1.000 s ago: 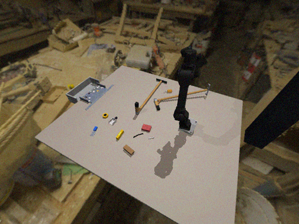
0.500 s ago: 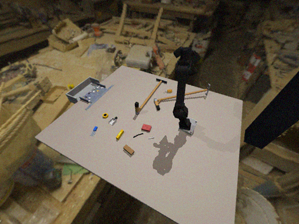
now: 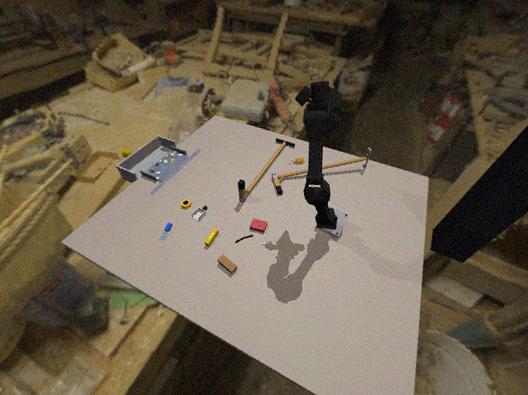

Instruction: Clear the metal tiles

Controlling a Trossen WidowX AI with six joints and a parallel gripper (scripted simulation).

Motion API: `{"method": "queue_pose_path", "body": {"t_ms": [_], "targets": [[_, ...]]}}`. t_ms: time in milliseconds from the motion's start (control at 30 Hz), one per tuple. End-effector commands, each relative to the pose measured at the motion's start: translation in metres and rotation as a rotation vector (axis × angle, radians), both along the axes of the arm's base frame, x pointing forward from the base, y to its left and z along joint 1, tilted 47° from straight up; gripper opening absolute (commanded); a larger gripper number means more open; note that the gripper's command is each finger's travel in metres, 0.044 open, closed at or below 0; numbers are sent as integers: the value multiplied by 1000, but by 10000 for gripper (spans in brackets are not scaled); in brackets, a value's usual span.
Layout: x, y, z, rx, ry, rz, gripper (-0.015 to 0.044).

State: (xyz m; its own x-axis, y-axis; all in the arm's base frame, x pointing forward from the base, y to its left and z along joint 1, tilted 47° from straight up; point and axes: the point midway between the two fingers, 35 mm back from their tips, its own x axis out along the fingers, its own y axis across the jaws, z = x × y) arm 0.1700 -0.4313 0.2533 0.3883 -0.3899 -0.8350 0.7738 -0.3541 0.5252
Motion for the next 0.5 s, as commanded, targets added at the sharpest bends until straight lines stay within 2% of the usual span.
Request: {"method": "queue_pose_path", "body": {"t_ms": [0,467], "targets": [[15,3,-15,21,8,81,0],[56,16,-45,47,17,303,0]]}}
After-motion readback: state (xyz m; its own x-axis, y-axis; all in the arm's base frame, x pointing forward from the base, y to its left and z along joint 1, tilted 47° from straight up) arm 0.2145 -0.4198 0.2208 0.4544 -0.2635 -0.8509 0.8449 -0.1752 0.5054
